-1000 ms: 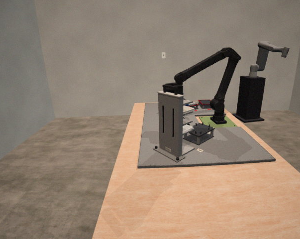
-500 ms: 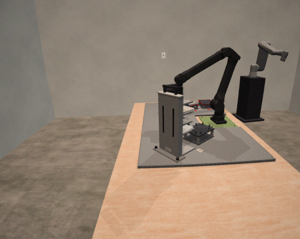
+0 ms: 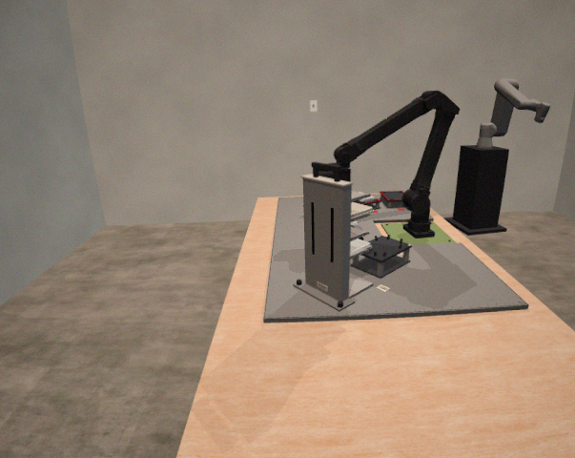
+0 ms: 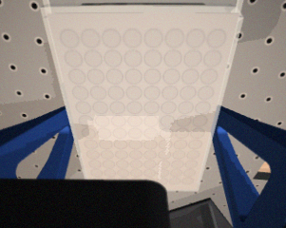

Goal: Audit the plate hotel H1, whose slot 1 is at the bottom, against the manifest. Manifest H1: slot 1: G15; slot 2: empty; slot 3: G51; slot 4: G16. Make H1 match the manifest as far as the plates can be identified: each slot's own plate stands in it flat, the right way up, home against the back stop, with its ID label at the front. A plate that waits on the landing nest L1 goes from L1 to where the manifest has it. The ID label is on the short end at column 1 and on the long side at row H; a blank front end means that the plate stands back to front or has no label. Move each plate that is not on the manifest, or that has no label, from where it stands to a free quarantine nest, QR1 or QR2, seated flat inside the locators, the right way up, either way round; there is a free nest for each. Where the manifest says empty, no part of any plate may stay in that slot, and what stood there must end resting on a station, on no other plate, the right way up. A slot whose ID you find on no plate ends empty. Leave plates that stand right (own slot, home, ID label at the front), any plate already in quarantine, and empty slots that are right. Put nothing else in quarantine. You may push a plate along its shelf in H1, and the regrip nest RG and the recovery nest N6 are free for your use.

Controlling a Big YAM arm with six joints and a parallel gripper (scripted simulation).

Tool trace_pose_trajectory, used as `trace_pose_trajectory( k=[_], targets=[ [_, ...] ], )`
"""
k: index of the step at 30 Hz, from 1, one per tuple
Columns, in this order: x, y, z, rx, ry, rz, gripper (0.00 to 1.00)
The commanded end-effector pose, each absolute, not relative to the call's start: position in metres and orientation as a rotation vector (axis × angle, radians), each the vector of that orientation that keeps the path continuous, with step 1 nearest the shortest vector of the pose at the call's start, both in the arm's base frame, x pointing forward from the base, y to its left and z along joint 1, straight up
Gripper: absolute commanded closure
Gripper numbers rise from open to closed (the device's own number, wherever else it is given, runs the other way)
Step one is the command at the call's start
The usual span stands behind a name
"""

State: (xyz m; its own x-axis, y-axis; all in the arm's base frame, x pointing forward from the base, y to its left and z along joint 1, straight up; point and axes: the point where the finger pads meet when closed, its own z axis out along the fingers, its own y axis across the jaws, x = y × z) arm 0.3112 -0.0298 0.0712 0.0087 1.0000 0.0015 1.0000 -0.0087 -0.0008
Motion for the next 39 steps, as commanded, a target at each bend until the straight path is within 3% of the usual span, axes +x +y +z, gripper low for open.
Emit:
trace_pose_trajectory(
  k=[1, 39],
  targets=[
    [0.319, -0.026, 0.074, -2.240, -2.229, -0.026, 0.14],
    [0.320, -0.026, 0.052, -2.240, -2.229, -0.026, 0.14]
  ],
)
